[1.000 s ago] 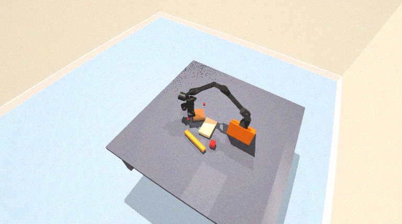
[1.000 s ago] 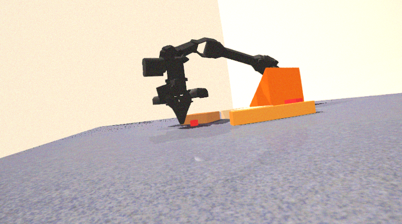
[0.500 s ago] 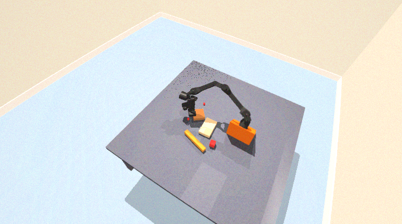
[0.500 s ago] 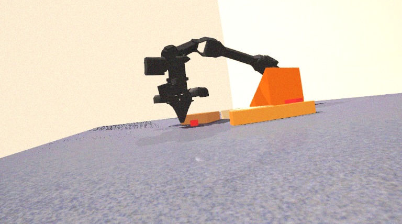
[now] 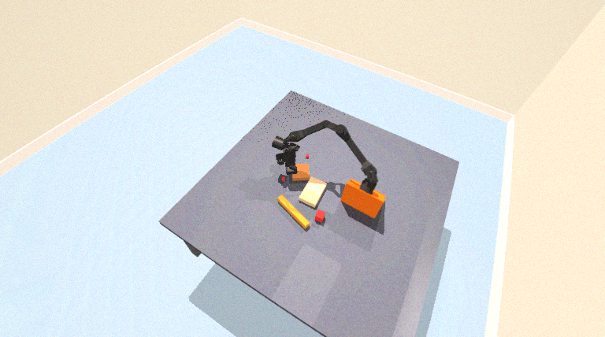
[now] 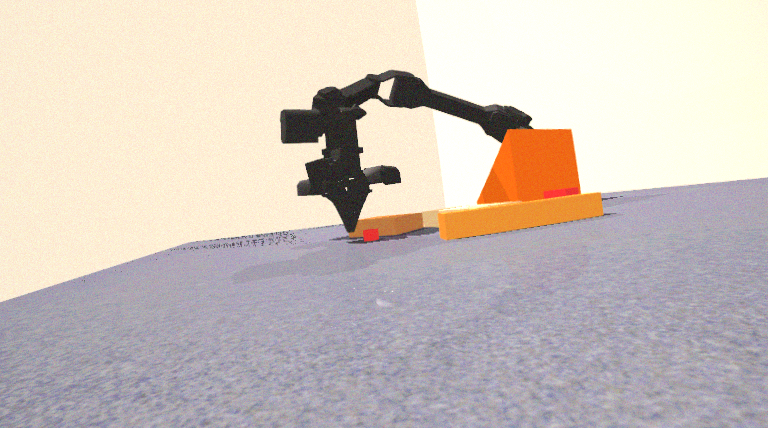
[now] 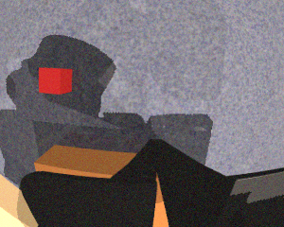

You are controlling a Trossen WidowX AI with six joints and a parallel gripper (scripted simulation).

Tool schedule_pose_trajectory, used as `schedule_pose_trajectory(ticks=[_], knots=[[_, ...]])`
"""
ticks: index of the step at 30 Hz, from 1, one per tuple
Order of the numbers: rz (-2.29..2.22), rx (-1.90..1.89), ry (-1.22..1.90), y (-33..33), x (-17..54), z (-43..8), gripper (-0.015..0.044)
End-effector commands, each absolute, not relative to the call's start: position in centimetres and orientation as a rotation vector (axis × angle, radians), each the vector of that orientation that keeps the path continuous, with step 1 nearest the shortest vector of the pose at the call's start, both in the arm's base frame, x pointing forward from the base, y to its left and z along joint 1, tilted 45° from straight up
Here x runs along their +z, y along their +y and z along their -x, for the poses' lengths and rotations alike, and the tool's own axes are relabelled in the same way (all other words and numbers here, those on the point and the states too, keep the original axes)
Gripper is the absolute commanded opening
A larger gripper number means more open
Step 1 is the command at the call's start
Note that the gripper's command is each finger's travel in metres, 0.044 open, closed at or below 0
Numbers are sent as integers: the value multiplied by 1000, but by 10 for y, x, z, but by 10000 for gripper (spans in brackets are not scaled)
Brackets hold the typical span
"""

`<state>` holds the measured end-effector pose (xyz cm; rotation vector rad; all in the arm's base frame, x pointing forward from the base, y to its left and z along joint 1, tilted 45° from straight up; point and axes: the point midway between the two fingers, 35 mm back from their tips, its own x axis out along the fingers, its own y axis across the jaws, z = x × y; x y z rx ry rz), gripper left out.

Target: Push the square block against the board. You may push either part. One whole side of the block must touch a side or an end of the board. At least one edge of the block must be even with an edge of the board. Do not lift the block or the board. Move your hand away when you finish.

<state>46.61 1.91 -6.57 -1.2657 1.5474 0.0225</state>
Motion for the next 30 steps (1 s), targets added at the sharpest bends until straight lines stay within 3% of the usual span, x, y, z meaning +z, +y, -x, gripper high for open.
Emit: schedule_pose_trajectory(ticks=[1, 30], knots=[[1273, 22, 1561, 12, -65, -461, 0], [1274, 23, 1563, -6, -52, -443, 0]])
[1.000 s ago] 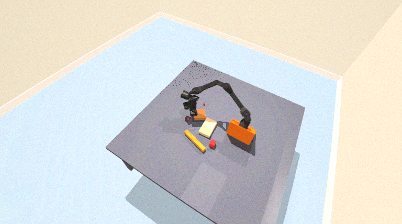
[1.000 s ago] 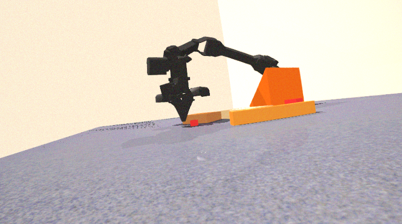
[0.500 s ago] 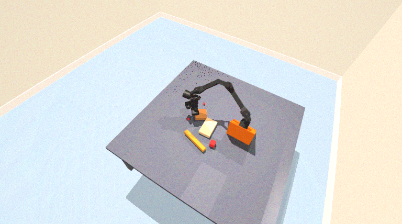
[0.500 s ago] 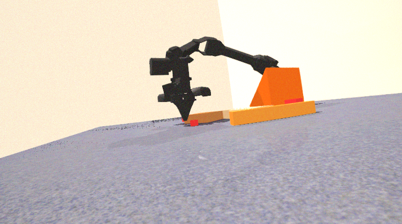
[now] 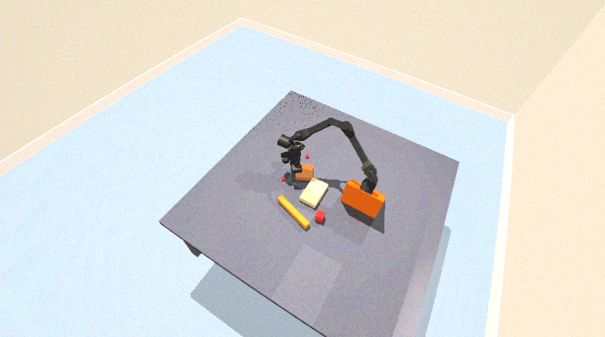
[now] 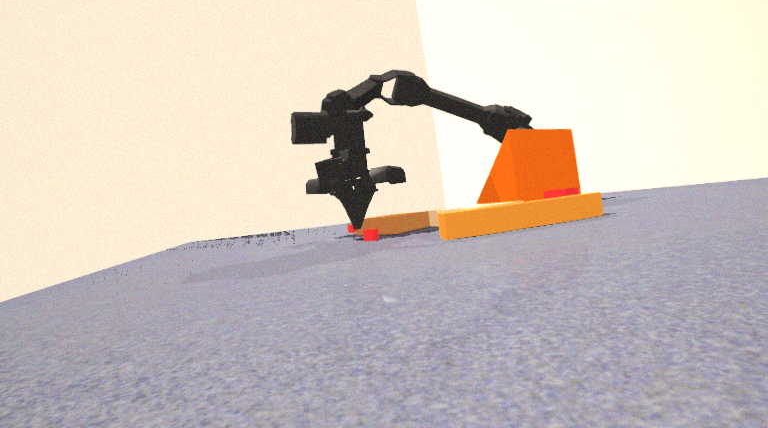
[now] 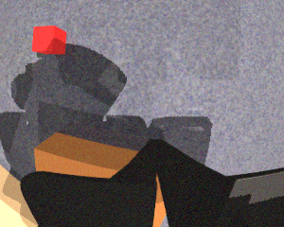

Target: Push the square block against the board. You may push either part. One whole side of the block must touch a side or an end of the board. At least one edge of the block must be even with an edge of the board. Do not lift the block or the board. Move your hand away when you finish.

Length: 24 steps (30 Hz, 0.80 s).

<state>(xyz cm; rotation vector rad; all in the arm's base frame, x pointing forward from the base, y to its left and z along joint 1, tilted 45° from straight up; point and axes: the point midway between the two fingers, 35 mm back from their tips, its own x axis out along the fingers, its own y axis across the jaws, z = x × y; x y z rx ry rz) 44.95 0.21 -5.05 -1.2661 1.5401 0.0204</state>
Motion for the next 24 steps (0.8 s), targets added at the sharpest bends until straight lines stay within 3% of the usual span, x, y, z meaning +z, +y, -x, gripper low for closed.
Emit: schedule_pose_trajectory(ticks=[1, 24], knots=[[1274, 23, 1563, -6, -52, -442, 0], [1275, 23, 1564, -20, -42, -426, 0]])
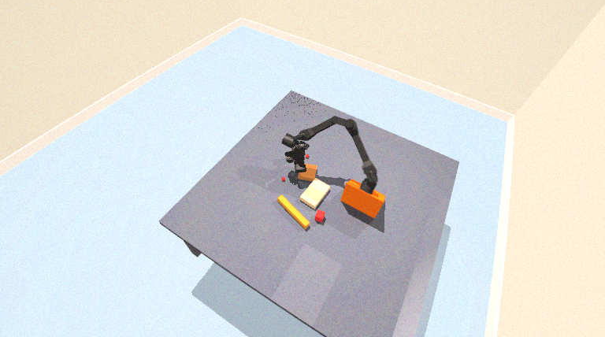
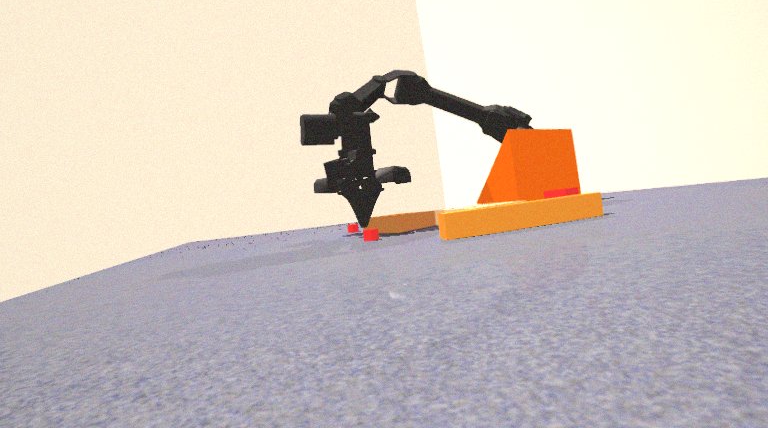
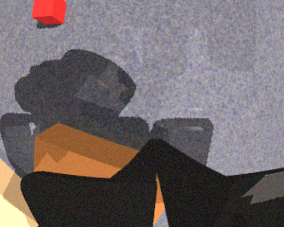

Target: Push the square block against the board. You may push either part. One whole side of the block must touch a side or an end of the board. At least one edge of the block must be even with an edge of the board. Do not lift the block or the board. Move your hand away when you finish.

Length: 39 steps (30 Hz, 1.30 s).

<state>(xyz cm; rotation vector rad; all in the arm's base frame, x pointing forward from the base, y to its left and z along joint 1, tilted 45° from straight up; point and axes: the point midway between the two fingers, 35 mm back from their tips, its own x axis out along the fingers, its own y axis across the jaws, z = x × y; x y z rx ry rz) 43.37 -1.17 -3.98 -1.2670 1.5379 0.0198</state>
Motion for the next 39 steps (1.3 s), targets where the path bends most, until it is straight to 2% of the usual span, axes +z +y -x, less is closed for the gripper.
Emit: schedule_pose_trajectory(ticks=[1, 39], knots=[[1275, 23, 1564, -20, -42, -425, 0], [1276, 23, 1566, -37, -31, -400, 0]])
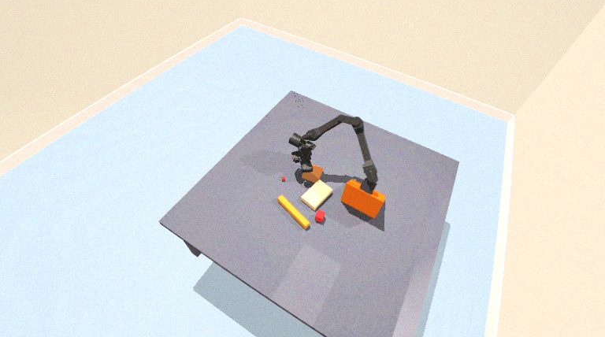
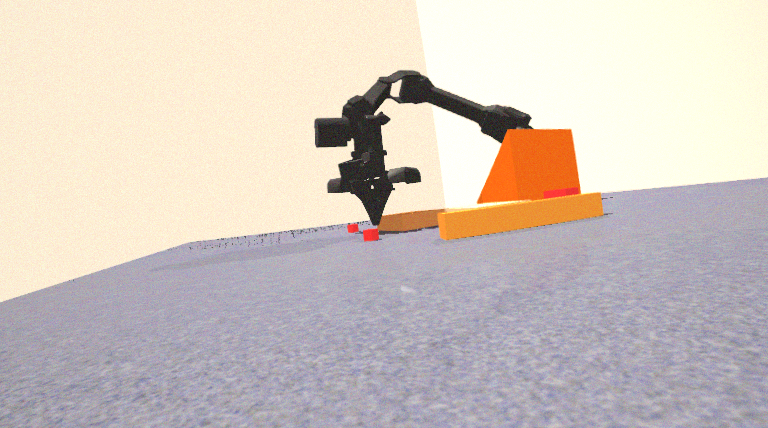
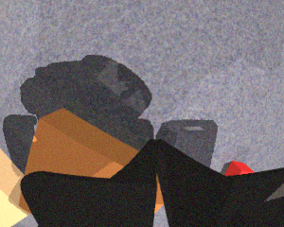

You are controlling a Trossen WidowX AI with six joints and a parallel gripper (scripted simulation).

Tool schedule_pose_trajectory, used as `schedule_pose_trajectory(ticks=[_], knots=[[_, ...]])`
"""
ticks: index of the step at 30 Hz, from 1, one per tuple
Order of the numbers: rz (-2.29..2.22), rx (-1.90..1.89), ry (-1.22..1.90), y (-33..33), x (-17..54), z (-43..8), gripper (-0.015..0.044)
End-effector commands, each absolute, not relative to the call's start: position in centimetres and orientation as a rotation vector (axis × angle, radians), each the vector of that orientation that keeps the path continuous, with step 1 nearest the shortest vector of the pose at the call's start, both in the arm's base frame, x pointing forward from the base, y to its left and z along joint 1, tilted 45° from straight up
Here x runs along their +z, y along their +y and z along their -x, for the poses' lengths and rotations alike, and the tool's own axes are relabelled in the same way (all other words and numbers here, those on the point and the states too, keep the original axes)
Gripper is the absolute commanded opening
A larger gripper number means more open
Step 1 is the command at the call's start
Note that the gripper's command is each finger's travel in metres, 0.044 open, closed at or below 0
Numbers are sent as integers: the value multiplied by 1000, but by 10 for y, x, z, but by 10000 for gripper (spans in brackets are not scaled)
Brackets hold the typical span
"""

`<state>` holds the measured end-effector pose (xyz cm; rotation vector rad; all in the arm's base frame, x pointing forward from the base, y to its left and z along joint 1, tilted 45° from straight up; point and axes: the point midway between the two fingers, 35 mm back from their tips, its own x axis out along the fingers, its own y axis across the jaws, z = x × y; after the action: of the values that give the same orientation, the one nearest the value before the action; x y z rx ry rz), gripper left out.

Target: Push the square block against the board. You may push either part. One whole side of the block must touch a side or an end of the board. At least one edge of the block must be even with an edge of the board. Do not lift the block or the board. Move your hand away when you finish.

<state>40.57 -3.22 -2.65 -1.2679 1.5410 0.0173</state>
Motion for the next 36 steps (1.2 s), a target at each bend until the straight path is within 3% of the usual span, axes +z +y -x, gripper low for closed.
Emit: schedule_pose_trajectory(ticks=[1, 36], knots=[[1276, 23, 1566, -36, -31, -401, 0], [1275, 27, 1562, 9, -29, -434, 0]])
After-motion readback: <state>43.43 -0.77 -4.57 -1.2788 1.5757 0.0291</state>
